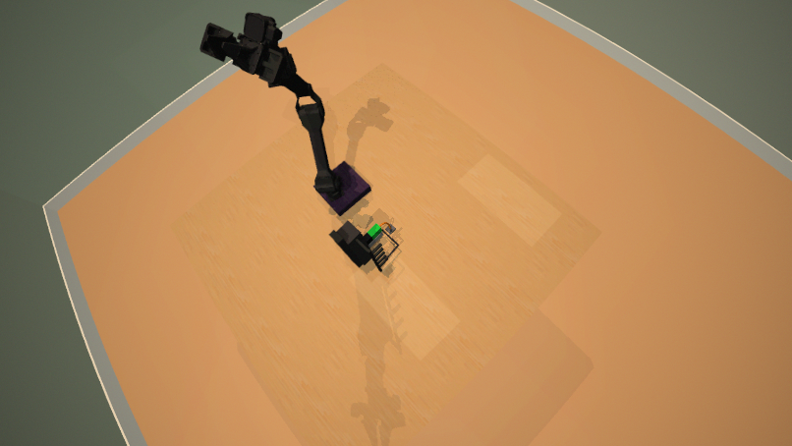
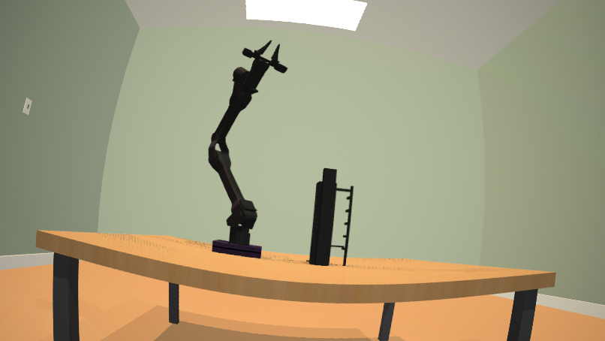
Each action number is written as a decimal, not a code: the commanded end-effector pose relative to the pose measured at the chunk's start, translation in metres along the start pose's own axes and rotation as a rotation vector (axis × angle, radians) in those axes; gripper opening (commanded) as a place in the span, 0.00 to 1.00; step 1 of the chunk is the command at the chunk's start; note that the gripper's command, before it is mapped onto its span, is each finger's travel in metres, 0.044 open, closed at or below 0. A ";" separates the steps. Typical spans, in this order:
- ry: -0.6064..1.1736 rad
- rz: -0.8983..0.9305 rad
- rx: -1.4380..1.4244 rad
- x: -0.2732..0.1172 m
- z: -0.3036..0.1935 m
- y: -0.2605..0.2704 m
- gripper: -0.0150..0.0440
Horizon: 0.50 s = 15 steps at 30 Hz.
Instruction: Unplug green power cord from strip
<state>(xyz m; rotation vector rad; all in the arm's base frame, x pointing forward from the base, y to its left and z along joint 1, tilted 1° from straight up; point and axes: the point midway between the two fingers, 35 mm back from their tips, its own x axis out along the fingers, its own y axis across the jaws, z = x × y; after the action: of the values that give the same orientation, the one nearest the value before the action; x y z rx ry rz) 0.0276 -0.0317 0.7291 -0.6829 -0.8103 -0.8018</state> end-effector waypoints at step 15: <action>0.326 0.622 -0.124 -0.002 -0.154 0.183 0.53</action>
<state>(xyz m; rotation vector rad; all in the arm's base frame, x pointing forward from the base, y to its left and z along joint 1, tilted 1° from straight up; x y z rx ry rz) 0.2123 -0.0616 0.6269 -0.7981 -0.2818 -0.4469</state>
